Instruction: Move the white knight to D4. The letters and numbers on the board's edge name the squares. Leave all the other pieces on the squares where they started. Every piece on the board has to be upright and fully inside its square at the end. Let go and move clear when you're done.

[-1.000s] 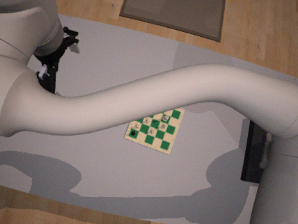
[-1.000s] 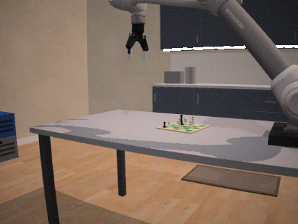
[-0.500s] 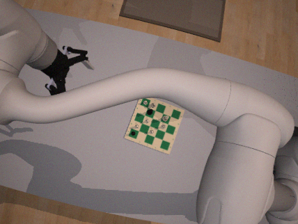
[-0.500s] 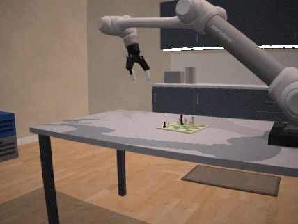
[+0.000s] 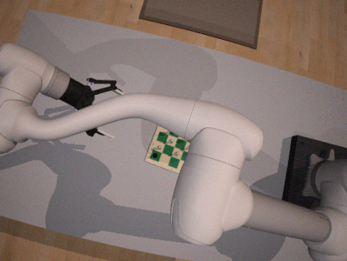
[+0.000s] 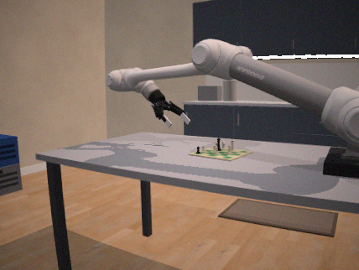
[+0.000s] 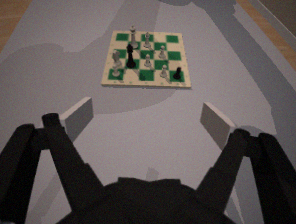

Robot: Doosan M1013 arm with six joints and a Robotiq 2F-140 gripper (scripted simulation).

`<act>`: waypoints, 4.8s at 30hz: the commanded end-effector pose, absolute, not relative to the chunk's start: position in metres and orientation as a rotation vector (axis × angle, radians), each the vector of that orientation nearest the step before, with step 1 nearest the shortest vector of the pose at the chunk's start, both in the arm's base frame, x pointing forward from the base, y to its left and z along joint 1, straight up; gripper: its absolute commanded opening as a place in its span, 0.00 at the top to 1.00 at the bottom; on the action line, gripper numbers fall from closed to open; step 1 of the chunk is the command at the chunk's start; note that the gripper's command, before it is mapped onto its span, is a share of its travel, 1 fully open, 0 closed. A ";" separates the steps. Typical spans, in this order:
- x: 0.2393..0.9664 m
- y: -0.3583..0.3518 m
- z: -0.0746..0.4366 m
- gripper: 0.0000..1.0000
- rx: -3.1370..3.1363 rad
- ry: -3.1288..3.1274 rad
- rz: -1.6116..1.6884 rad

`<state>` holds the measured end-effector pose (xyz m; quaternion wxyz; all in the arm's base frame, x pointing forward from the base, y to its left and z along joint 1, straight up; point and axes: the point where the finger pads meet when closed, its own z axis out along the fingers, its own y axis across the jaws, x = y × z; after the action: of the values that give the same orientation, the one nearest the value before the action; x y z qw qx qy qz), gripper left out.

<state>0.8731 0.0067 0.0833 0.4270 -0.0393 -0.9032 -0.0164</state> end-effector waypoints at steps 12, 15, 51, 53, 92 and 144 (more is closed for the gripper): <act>0.837 0.008 0.012 0.00 -0.108 -1.884 -0.012; 0.837 0.008 0.012 0.00 -0.108 -1.884 -0.012; 0.837 0.008 0.012 0.00 -0.108 -1.884 -0.012; 0.837 0.008 0.012 0.00 -0.108 -1.884 -0.012; 0.832 0.002 0.102 0.00 -0.167 -1.984 0.007; 0.656 -0.057 0.121 0.00 -1.097 -2.947 -0.006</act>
<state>0.6571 -0.0567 0.1210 0.0026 -0.3477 -0.9376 -0.0015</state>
